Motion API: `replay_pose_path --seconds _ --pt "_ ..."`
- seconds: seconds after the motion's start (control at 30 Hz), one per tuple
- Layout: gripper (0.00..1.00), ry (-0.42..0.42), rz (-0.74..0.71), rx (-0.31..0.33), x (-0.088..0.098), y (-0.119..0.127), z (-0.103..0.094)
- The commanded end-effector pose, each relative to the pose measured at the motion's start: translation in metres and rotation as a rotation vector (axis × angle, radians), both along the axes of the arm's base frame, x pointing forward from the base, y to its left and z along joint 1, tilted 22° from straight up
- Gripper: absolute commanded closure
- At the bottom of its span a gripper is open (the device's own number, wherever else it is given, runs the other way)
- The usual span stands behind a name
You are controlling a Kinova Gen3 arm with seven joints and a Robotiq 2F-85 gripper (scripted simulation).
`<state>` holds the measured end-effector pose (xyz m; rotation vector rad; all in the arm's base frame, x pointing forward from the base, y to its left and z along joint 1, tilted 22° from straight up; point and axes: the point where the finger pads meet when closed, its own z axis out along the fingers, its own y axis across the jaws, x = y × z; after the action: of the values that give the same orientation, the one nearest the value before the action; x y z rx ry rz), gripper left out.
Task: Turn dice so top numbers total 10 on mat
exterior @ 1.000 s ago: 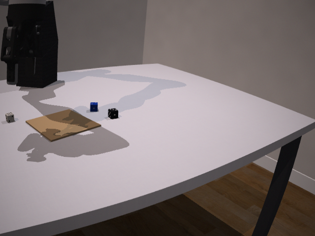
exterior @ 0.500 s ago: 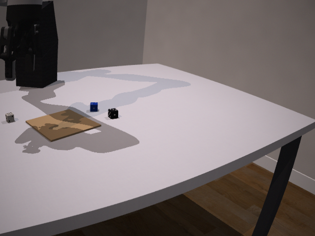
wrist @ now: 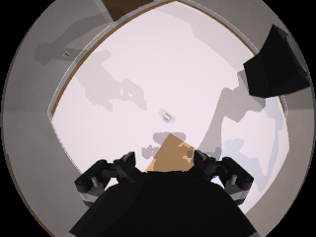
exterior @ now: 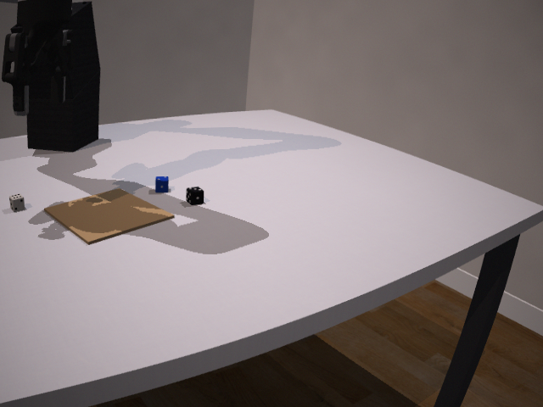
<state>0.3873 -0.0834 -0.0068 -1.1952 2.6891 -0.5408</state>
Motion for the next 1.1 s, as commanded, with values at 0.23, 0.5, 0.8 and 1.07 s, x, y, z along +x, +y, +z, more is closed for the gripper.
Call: replay_pose_path --seconds 0.23,0.5,0.8,1.07 --pt "0.0 -0.002 -0.01 0.008 -0.014 0.005 0.0" --pt "0.0 -0.002 -0.011 0.008 -0.014 0.005 0.0" --pt "0.0 -0.002 -0.01 0.008 -0.013 0.005 -0.001" --pt "0.0 -0.002 -0.009 0.008 -0.011 0.002 -0.012"
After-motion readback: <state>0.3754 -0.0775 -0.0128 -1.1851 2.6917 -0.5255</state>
